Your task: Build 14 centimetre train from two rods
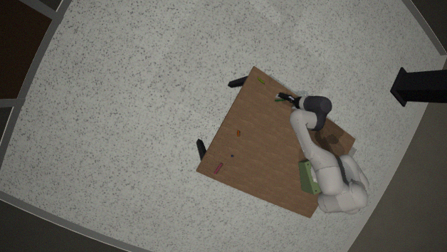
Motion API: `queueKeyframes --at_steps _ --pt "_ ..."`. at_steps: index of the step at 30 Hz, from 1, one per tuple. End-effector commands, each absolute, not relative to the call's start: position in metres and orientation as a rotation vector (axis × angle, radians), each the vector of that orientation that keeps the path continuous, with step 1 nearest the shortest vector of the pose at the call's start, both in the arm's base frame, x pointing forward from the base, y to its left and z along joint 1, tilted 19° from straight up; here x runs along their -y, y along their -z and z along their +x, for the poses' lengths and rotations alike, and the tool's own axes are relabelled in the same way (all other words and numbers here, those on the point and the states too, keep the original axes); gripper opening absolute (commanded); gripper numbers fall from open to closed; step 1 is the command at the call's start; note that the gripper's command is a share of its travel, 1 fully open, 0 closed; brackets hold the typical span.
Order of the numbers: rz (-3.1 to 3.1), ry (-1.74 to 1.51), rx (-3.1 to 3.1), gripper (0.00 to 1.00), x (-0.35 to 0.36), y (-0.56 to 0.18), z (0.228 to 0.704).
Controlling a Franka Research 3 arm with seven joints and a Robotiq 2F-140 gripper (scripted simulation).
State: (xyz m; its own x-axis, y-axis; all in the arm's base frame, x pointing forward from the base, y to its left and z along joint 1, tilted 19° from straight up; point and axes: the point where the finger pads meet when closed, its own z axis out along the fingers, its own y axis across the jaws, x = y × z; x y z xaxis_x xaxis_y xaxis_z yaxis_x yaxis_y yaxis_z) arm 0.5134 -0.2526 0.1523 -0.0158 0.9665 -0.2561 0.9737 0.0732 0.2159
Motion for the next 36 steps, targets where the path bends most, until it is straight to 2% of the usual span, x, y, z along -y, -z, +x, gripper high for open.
queueKeyframes --at_steps 1,36 --pt "1.938 0.025 -2.024 1.00 0.2515 -0.1521 0.5144" --pt "1.783 0.062 -2.164 1.00 0.2527 -0.1537 0.5191"
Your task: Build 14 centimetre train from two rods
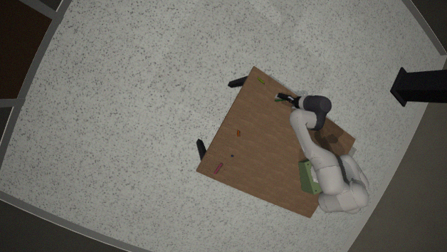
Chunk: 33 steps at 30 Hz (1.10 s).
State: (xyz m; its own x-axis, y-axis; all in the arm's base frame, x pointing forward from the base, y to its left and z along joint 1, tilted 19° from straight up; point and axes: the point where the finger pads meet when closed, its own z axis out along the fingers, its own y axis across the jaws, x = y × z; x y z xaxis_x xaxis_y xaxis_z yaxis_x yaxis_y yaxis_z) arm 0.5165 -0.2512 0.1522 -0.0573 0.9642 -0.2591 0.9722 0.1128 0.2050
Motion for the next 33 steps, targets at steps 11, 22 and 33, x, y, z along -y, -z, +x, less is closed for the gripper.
queueKeyframes --at_steps 11,22,33 --pt "1.521 0.118 -2.361 1.00 0.255 -0.156 0.526" --pt "1.289 0.164 -2.504 1.00 0.256 -0.158 0.532" --pt "1.048 0.208 -2.624 1.00 0.257 -0.160 0.538"
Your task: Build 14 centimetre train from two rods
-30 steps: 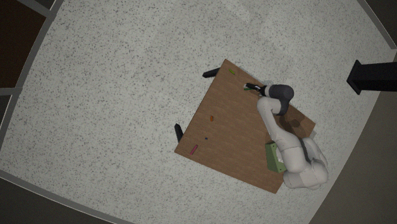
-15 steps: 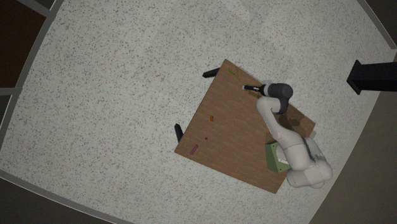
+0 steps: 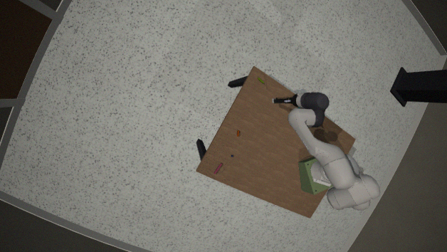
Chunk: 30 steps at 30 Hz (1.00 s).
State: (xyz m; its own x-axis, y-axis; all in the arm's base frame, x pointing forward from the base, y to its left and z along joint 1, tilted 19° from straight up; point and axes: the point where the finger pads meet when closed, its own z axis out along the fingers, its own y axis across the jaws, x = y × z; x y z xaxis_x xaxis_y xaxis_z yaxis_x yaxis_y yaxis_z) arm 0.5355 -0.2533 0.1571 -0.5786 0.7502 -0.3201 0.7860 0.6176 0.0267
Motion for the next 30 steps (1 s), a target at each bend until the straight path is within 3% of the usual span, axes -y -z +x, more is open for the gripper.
queueKeyframes --at_steps 1,30 --pt "1.025 0.212 -2.634 1.00 0.258 -0.160 0.539" --pt "0.301 0.325 -2.850 1.00 0.261 -0.166 0.555"
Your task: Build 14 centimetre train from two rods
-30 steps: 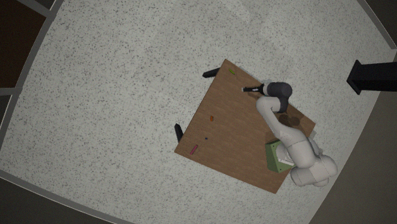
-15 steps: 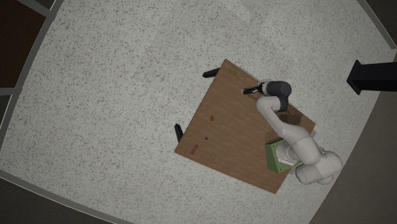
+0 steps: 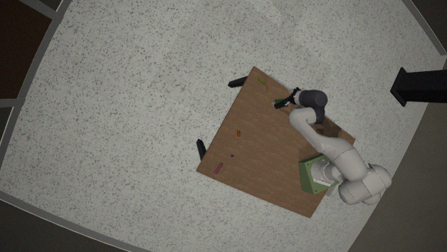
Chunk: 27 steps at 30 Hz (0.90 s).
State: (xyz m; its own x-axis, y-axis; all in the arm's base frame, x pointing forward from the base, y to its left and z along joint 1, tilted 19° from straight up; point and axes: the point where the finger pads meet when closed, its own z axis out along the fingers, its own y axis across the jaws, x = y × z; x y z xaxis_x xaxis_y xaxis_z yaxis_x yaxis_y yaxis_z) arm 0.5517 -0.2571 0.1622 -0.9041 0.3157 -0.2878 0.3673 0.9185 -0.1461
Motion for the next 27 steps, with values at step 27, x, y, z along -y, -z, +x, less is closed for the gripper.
queueKeyframes --at_steps 27 --pt "-0.468 0.421 -2.884 1.00 0.264 -0.170 0.571"
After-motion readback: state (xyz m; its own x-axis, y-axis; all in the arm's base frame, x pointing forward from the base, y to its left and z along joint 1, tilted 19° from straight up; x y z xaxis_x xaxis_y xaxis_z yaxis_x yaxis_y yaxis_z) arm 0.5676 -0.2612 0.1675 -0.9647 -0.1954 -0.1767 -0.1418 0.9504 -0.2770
